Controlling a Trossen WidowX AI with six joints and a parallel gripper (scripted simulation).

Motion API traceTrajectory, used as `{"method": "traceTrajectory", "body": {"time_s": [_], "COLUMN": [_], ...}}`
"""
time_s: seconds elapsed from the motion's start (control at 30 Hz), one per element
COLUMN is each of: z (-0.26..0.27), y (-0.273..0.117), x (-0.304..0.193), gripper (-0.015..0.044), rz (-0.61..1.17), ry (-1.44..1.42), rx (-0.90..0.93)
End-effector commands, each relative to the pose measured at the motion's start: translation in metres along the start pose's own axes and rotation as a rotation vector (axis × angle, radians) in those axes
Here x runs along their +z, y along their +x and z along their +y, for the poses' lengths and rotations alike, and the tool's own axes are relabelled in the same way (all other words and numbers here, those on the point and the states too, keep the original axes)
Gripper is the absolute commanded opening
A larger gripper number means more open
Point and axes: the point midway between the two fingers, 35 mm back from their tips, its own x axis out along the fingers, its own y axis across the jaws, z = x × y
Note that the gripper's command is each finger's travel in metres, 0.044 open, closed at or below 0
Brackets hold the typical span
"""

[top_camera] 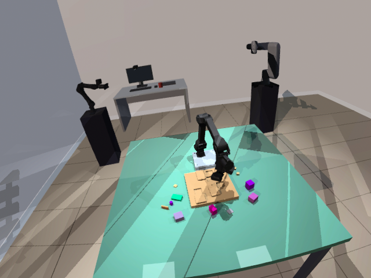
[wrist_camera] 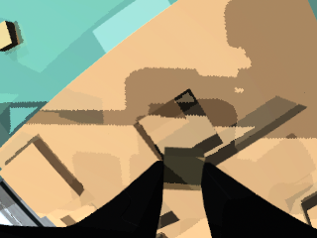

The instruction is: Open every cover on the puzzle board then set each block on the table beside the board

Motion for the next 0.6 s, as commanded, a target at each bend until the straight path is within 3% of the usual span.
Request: {"method": "traceTrajectory", "body": {"time_s": [0.0,0.57], "z": [-0.001,-0.009], "y": [-0.011,-0.041], "x": [0.001,-0.011], "gripper": [0.008,0.008], "rz": [-0.006,-0.005], "ry": [-0.005,-0.006], "rx": [-0.002,-0.002]}}
